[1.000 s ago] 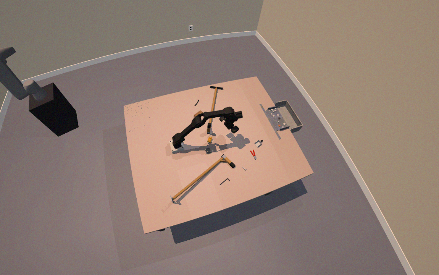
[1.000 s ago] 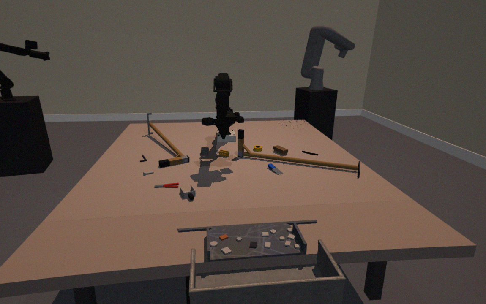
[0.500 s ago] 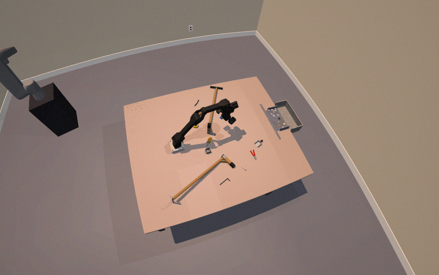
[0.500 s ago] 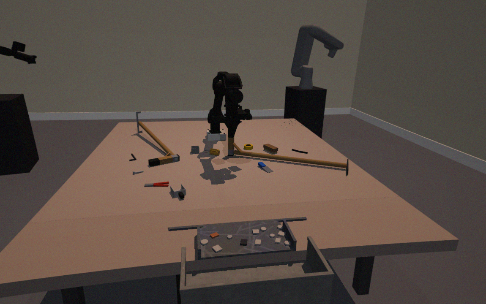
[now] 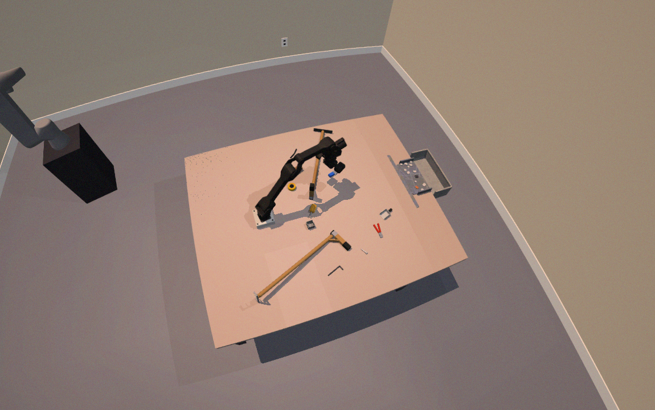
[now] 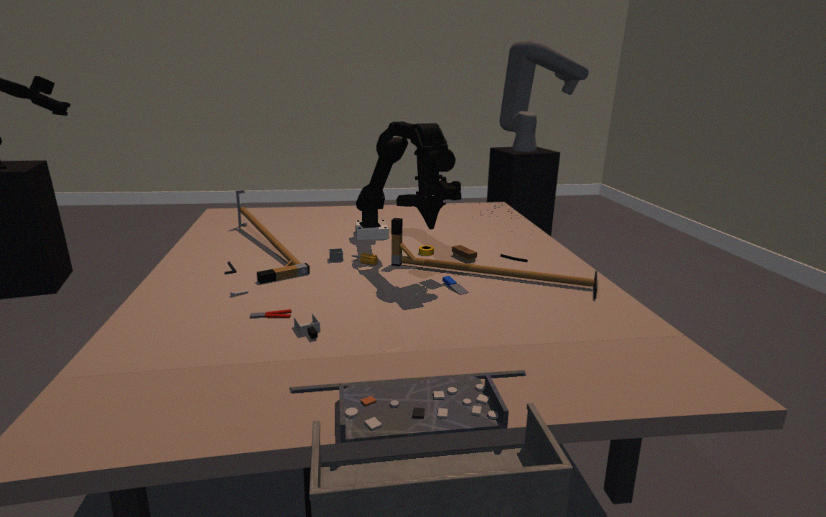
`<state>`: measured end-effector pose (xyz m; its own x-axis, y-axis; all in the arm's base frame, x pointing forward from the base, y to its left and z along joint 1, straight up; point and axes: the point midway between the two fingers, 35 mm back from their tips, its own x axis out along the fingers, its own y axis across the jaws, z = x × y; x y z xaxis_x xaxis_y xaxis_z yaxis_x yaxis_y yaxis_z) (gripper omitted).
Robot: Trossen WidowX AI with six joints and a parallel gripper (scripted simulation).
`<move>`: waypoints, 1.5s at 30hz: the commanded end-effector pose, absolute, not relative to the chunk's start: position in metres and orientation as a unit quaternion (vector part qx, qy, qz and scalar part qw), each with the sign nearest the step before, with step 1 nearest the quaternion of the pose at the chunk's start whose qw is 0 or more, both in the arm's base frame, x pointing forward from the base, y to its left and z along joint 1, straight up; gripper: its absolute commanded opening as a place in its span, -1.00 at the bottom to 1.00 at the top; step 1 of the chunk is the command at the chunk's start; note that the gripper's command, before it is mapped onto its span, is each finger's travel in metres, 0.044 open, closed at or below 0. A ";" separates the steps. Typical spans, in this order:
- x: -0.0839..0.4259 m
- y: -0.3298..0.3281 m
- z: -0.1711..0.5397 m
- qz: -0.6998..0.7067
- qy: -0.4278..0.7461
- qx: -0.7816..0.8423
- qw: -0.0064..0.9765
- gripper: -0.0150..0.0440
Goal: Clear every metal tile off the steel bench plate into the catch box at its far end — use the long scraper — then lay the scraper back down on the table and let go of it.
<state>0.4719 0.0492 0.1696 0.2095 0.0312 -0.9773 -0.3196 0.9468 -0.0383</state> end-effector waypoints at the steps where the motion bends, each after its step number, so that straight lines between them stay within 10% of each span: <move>1: 0.472 0.070 0.173 0.119 0.610 -0.121 0.774 -0.49; 45: 0.436 0.239 0.161 0.197 0.576 -0.142 0.781 -0.49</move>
<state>0.4349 0.2389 0.1694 0.2640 0.1510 -0.9526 -0.4757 0.8796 0.0076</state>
